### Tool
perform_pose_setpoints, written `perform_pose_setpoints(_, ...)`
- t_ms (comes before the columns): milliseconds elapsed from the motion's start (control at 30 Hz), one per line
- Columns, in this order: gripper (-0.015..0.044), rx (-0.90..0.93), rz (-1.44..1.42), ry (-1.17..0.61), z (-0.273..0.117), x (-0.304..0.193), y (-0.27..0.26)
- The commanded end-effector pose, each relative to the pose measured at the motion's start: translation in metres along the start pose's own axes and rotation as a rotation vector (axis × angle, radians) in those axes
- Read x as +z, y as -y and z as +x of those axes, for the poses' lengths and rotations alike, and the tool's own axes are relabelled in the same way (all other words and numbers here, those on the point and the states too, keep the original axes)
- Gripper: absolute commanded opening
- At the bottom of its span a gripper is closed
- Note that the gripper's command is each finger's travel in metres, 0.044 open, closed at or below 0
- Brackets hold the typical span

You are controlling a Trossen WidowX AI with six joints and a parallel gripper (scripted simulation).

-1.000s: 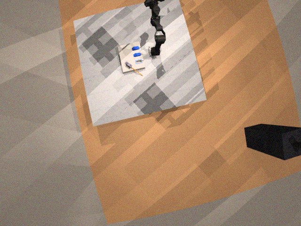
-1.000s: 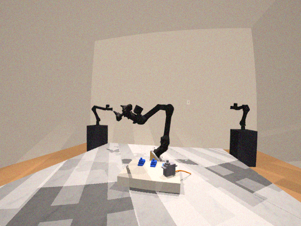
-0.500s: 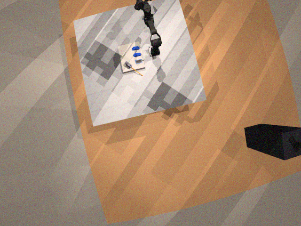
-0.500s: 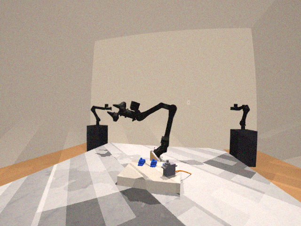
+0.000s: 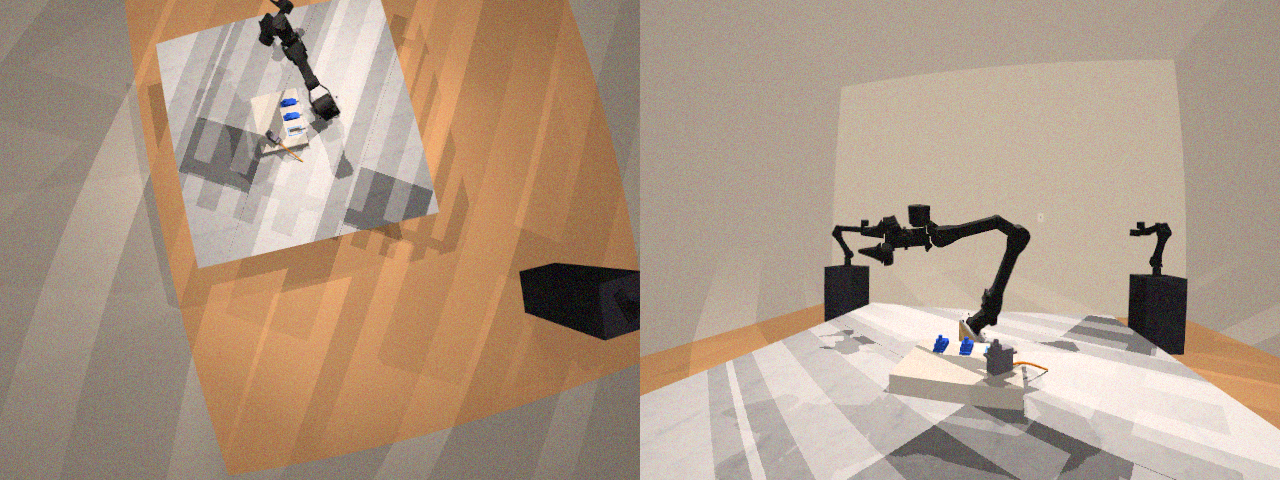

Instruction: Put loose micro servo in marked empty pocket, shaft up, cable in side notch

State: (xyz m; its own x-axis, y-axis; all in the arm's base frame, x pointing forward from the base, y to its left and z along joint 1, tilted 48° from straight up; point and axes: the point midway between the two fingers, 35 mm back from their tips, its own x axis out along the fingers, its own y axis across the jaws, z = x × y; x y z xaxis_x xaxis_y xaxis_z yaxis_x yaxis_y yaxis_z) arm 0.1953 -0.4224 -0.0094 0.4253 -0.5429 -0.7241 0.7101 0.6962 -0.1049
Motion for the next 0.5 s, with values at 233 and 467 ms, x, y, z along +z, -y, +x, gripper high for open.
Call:
perform_pose_setpoints(233,0.0440,0.324,0.101,-0.203,-0.033,0.030,-0.125)
perform_pose_setpoints(467,0.0440,0.472,0.156,-0.384,-0.075,0.032,-0.195)
